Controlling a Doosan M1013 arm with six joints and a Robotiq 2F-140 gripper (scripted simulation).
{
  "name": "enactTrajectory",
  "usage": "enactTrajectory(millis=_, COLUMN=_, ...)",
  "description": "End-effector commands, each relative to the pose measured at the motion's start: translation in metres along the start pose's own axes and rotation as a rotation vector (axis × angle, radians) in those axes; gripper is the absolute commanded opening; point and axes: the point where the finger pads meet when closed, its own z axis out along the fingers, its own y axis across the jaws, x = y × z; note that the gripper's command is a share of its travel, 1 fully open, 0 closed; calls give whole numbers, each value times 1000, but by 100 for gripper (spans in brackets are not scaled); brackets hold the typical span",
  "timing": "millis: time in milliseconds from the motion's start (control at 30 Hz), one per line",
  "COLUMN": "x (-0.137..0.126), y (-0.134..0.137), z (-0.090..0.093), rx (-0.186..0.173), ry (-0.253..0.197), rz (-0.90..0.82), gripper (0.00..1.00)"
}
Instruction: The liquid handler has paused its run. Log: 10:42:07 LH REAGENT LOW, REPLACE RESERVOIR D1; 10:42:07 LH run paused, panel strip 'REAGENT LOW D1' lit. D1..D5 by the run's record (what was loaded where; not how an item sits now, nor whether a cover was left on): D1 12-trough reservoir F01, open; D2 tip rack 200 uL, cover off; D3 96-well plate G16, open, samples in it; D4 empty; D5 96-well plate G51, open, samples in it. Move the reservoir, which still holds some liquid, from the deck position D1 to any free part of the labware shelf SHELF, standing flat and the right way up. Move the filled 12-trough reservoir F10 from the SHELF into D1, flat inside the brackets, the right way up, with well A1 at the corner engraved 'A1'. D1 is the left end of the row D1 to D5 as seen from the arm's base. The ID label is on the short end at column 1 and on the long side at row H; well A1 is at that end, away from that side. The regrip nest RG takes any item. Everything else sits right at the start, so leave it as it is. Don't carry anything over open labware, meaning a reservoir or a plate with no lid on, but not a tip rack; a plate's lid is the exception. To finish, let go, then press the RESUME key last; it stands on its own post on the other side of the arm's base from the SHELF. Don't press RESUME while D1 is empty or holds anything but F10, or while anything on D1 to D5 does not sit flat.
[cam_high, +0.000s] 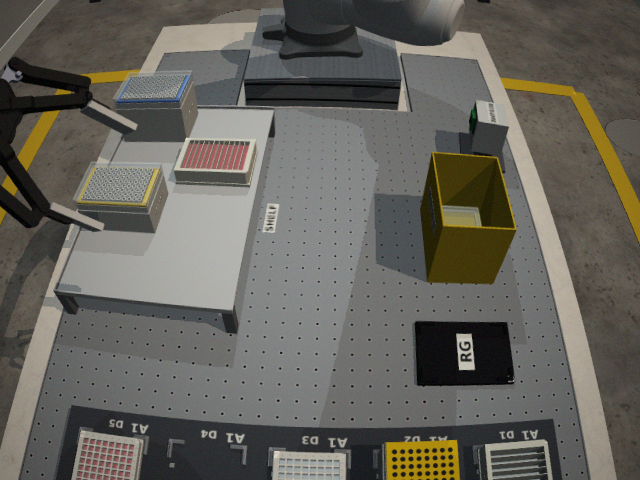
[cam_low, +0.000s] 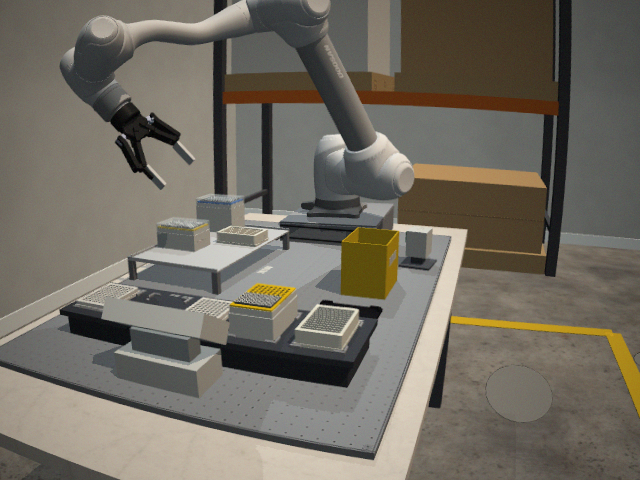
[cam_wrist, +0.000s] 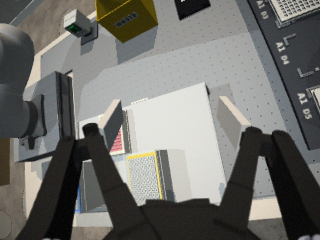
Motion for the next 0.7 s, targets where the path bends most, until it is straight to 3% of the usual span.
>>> enactTrajectory(millis=0, x=16, y=4, z=9, rx=-40, ry=-13, rz=62, gripper=77)
enactTrajectory(millis=667, x=92, y=25, z=52, rx=-230, ry=-79, rz=360, gripper=77)
